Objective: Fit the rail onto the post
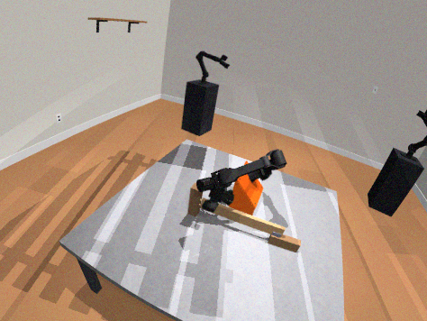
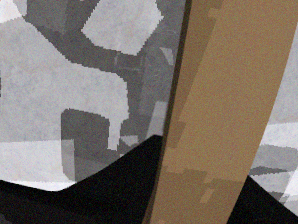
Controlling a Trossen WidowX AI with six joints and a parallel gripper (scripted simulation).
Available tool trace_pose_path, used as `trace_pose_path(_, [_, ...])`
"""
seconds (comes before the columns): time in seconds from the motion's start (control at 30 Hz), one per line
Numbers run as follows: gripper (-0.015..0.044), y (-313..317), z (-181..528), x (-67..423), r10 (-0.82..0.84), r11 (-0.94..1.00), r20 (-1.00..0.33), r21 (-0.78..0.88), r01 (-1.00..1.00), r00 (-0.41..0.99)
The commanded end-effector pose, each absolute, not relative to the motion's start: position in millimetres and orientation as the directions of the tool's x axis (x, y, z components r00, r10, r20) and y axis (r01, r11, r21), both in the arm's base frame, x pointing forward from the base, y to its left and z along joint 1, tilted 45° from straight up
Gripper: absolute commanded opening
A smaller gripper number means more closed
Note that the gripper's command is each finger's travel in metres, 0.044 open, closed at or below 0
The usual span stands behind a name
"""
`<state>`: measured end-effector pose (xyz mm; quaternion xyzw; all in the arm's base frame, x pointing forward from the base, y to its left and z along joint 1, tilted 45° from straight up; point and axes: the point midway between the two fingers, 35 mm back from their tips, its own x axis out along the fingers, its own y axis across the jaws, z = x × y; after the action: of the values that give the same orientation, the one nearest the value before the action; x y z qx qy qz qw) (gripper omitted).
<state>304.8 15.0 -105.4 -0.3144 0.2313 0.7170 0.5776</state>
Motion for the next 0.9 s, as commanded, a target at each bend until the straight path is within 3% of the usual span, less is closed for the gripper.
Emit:
trace_pose_path(0.0, [0.0, 13.0, -106.0, 305.8, 0.683, -0.225, -0.718, -0.036, -0.974, -0.132])
trace_pose_path(0.87, [0.0, 7.5, -111.6, 307.3, 0.683, -0.225, -0.718, -0.036, -0.974, -0.131])
